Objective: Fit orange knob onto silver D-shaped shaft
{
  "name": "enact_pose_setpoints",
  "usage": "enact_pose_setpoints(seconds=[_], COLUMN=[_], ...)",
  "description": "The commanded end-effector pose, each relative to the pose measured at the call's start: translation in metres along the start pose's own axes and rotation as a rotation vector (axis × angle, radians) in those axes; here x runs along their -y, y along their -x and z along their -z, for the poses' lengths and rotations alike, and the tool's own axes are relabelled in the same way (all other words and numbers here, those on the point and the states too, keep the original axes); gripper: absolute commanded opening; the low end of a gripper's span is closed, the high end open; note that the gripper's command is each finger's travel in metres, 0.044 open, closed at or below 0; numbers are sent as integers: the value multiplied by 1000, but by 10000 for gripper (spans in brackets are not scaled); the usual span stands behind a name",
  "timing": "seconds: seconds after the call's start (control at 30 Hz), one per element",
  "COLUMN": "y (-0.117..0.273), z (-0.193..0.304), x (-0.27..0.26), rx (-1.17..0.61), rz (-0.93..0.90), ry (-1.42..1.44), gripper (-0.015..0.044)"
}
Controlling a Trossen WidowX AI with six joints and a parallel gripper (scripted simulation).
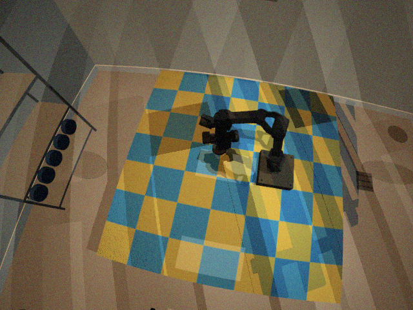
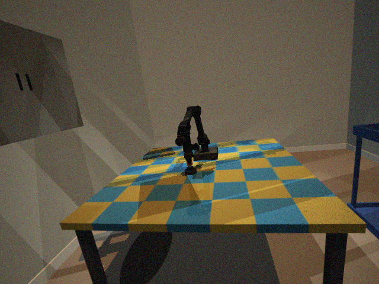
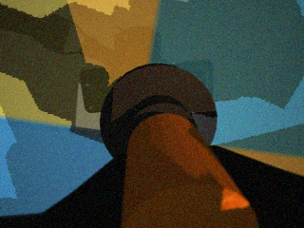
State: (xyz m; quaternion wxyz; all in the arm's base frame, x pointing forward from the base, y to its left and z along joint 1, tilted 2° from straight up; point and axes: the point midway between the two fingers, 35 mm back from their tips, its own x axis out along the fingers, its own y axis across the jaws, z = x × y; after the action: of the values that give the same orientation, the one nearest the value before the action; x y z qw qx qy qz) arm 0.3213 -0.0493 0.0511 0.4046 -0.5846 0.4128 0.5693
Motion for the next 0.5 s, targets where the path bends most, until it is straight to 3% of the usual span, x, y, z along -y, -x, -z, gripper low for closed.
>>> enact_pose_setpoints(seconds=[0.0, 0.47], y=[0, -11], z=[0, 0], x=[0, 1], rx=[-2, -2], rz=[0, 0], ry=[5, 8], gripper=[0, 0])
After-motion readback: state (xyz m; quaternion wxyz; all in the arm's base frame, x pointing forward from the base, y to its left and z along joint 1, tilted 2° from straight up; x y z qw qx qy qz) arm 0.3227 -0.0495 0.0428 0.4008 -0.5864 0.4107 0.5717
